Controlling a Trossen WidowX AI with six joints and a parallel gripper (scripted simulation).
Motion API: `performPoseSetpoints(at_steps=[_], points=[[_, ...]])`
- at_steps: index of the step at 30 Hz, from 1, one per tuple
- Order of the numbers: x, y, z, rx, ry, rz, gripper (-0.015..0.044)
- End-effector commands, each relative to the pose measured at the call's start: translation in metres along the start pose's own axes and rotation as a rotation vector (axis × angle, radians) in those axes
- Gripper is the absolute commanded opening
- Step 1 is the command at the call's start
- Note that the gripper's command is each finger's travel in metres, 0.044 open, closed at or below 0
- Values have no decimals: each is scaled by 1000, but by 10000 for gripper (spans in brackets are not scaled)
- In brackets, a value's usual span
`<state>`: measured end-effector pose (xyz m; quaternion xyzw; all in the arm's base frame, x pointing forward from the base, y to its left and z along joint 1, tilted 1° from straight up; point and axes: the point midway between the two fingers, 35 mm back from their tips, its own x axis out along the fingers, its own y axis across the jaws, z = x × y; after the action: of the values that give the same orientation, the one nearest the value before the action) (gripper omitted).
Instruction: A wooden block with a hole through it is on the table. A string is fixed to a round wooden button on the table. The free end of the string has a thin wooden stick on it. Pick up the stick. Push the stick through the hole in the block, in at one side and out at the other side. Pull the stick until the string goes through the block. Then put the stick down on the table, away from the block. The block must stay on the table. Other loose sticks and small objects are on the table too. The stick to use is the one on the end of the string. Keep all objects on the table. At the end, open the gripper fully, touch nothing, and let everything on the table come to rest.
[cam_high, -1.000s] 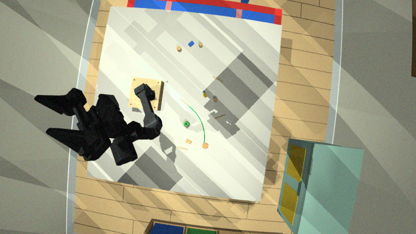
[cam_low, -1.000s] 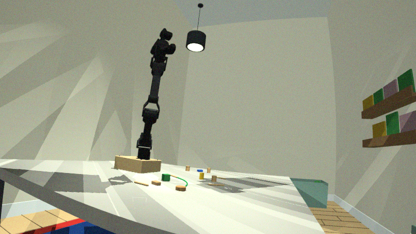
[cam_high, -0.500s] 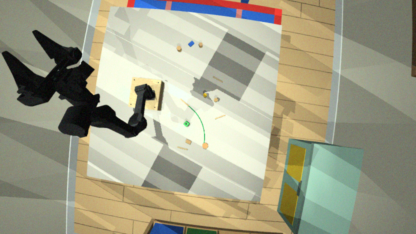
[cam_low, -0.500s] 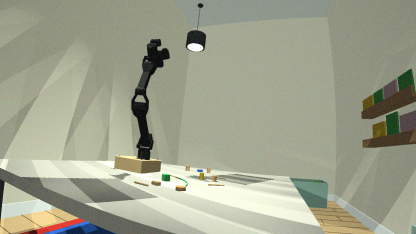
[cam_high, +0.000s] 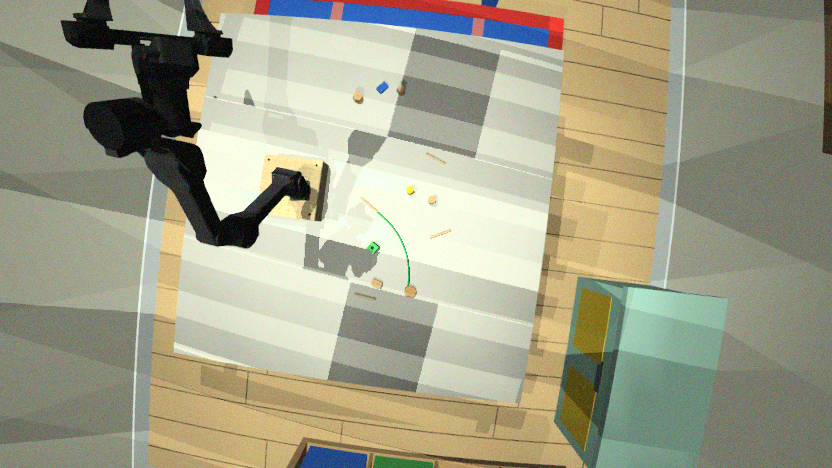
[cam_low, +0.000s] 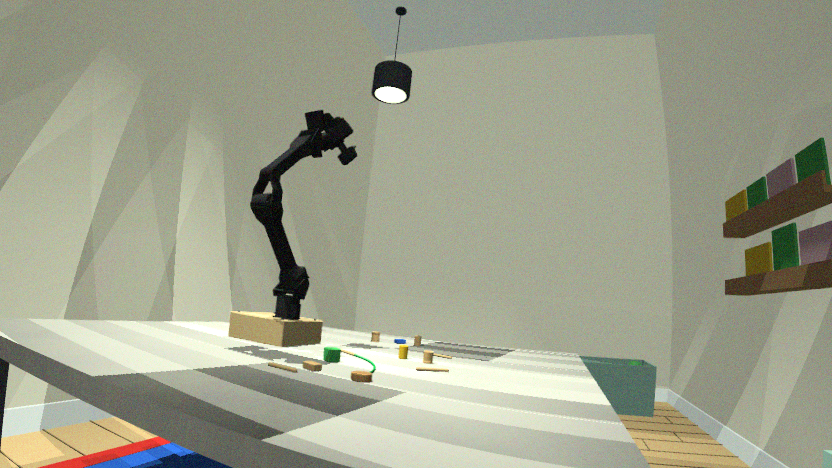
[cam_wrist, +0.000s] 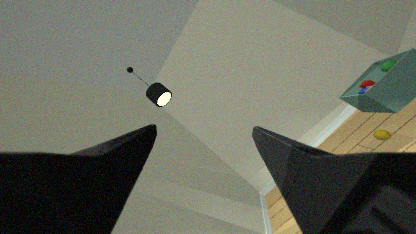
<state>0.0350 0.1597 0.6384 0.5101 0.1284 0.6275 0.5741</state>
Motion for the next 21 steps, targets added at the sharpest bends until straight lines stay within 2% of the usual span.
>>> performPoseSetpoints(at_steps=[1, 6, 11, 16, 21], points=[[20, -46, -1, -171, -18, -148, 440], [34, -124, 16, -424, -39, -400, 440], [28, -202, 43, -648, -11, -661, 440], [3, -277, 76, -837, 78, -921, 440], [-44, -344, 111, -967, 214, -1172, 440]])
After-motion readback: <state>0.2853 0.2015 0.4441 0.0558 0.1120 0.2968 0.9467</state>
